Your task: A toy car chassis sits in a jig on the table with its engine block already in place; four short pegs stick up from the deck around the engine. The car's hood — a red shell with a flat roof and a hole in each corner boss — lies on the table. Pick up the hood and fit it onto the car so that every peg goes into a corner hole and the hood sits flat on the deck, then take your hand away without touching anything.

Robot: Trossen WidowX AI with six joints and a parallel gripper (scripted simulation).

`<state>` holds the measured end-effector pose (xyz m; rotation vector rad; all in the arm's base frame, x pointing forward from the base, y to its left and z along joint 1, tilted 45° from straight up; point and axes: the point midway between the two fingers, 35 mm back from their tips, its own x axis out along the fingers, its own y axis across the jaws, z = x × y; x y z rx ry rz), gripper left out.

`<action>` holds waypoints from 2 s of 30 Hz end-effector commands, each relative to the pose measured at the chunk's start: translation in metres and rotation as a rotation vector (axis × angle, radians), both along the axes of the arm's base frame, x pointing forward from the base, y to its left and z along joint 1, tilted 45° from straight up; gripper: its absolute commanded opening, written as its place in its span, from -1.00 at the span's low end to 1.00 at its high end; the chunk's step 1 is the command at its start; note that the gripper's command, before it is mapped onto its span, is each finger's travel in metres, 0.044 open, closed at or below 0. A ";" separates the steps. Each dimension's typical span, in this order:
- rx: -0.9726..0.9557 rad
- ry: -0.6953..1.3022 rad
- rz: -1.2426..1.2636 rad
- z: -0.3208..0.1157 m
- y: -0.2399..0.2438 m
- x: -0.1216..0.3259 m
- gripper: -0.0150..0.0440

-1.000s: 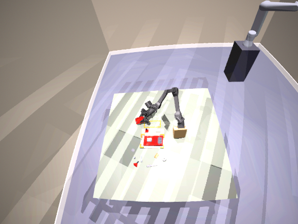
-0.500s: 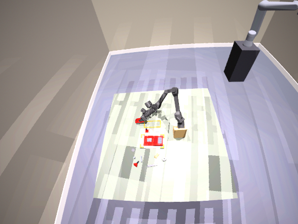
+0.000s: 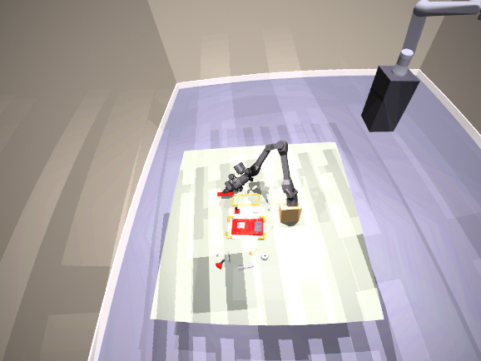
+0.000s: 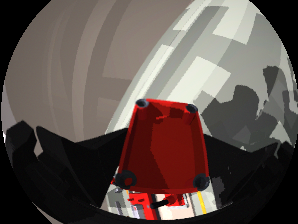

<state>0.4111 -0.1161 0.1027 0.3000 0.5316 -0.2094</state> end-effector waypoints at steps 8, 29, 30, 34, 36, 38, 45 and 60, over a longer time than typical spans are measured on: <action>0.307 -0.041 -0.193 -0.001 0.000 0.000 -0.49; 0.827 -0.114 -0.518 -0.001 -0.001 0.000 -0.49; 0.852 -0.118 -0.534 -0.001 -0.001 0.000 -0.49; 0.954 -0.132 -0.598 -0.002 -0.002 -0.001 -0.49; 1.005 -0.139 -0.630 -0.003 -0.003 -0.001 -0.49; 1.055 -0.146 -0.662 -0.004 -0.005 -0.001 -0.49; 1.233 -0.171 -0.774 -0.008 -0.011 -0.003 -0.49; 1.617 -0.226 -1.017 -0.034 -0.043 -0.014 -0.49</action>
